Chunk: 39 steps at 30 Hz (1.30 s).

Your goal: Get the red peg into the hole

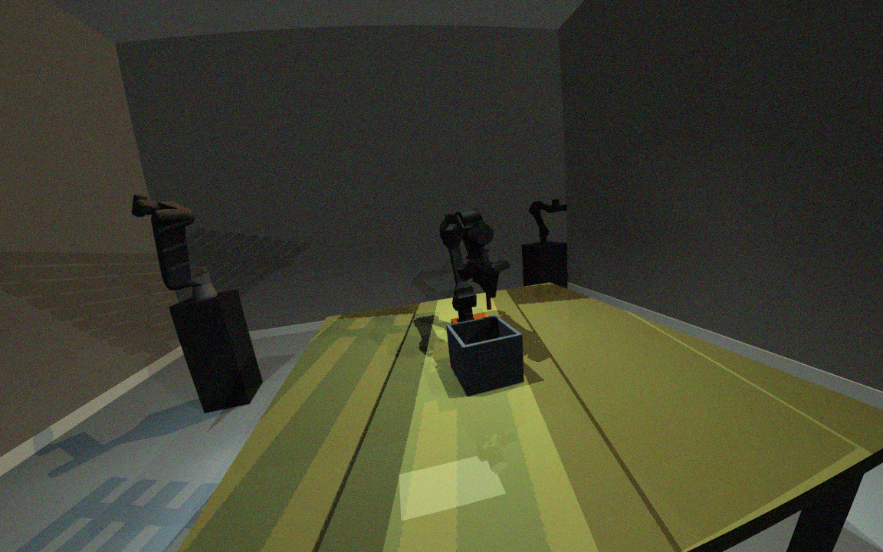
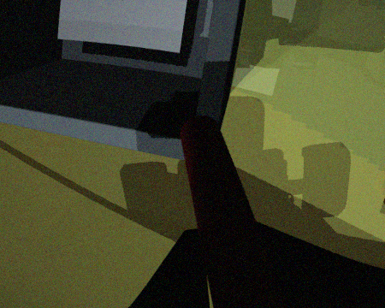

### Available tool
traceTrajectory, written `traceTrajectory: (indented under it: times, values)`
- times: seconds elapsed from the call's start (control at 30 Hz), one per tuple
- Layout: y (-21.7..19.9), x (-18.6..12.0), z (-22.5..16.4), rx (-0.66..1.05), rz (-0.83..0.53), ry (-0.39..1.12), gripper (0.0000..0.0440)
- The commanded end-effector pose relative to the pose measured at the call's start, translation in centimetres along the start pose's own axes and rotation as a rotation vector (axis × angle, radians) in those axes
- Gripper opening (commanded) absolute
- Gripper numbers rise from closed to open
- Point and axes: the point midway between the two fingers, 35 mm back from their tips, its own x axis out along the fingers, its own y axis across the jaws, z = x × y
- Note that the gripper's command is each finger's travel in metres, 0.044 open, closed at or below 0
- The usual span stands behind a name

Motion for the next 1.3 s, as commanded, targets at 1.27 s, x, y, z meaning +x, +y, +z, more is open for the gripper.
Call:
traceTrajectory:
  times: [1.27]
  values:
    - [2.3,6.8,8.7,-0.01,-0.105,0.037,0.0]
